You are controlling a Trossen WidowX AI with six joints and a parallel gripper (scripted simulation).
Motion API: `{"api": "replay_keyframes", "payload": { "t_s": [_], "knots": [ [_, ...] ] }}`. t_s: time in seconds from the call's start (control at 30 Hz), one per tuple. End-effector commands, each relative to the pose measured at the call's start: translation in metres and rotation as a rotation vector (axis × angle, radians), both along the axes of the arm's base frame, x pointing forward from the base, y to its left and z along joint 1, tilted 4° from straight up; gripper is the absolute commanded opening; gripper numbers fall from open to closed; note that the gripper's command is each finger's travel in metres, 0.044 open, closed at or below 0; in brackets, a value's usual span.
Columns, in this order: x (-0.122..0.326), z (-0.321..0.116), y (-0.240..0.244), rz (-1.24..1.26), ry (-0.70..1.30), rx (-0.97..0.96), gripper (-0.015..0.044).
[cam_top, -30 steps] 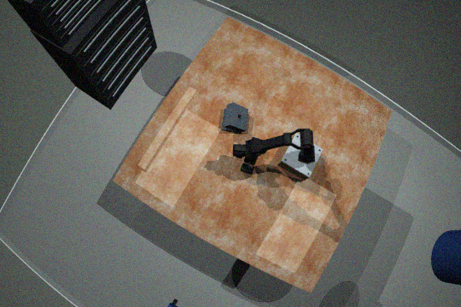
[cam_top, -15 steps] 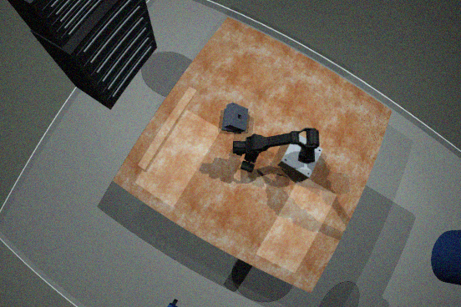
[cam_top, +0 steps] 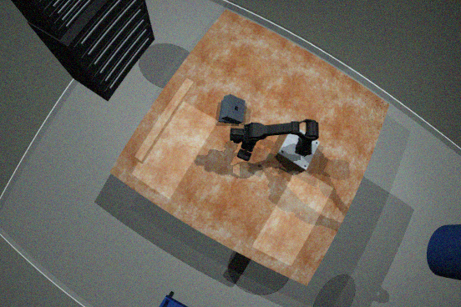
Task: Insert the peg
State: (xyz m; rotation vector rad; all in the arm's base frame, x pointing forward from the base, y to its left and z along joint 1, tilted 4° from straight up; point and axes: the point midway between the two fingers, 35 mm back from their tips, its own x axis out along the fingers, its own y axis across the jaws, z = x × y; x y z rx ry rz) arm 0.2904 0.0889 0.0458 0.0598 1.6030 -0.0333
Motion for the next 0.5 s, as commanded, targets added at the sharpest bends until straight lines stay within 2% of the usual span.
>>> {"api": "replay_keyframes", "payload": {
  "t_s": [0.0,0.47],
  "knots": [
    [0.002,0.001,-0.003,-0.034,-0.008,0.015,0.0],
    [0.01,0.003,-0.019,-0.155,-0.04,0.051,0.0]
  ]
}}
